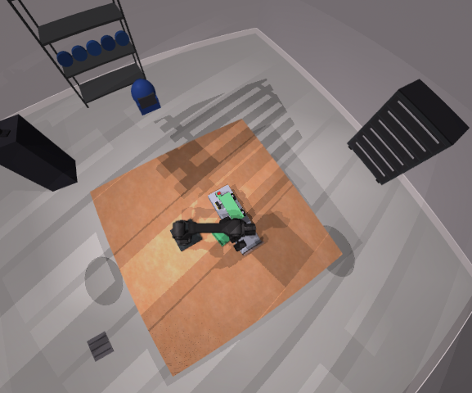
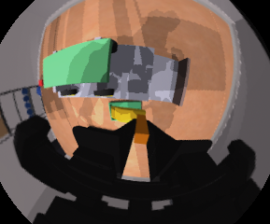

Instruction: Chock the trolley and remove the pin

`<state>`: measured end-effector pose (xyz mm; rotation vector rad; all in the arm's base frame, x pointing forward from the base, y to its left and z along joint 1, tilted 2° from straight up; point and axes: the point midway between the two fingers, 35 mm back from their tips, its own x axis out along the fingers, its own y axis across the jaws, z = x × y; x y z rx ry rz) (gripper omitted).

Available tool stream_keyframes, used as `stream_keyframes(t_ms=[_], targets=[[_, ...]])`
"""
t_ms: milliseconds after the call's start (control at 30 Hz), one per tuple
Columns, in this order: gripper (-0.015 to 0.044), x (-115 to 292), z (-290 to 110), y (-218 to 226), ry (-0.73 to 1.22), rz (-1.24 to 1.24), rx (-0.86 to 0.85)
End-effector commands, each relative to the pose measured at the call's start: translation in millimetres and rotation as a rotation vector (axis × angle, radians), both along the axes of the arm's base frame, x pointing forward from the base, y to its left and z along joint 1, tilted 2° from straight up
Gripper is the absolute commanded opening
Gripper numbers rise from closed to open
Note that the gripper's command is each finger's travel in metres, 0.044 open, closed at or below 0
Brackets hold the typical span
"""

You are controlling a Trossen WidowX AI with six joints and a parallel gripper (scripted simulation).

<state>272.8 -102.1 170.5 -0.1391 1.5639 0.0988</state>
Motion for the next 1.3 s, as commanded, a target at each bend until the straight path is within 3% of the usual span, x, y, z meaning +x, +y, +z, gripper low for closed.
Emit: stream_keyframes(t_ms=[0, 233, 700, 1267], targets=[[0.0, 6, 1, -12, -0.003, 0.004, -0.002], [0.0, 7, 1, -17, 0.013, 0.004, 0.098], [0.0, 36, -5, -15, 0.01, 0.004, 0.099], [0.0, 36, -36, -13, 0.01, 0.004, 0.099]])
